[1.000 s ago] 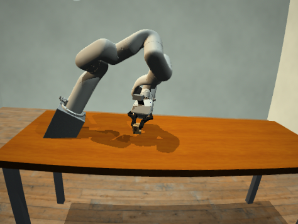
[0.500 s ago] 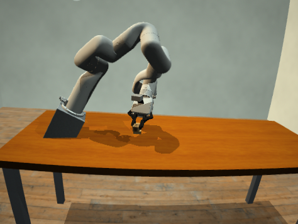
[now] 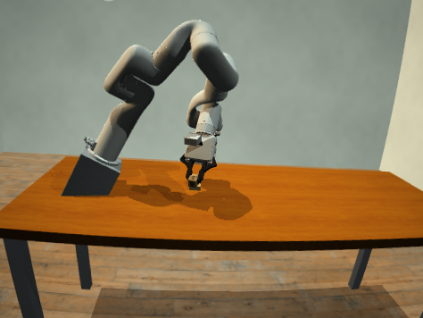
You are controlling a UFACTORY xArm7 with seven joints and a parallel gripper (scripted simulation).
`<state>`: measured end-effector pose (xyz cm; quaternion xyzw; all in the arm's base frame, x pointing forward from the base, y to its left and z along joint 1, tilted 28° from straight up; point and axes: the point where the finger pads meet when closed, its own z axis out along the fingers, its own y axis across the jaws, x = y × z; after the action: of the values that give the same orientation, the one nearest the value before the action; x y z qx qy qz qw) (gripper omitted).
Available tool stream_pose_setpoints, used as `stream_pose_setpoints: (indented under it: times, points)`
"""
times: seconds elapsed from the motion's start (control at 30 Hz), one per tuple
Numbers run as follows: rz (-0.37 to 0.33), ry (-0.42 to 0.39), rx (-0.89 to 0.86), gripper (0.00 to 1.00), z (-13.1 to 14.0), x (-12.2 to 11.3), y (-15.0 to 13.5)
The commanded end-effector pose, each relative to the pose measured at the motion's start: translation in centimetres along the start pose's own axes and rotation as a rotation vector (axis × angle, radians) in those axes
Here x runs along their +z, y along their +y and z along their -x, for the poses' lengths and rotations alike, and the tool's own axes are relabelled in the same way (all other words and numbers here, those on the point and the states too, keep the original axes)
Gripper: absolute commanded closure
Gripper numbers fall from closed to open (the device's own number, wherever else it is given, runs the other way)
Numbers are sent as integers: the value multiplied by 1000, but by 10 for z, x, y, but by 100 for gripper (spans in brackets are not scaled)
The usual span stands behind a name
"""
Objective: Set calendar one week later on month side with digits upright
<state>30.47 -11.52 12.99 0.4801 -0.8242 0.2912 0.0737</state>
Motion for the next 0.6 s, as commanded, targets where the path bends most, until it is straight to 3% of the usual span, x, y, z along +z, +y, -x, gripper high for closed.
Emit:
stream_pose_setpoints:
  times: [0.0,0.3,0.57]
  points:
    - [8,-22,-4,73,0,1,1]
    - [23,-184,-10,73,1,4,5]
    - [-2,-258,1,73,-3,0,-1]
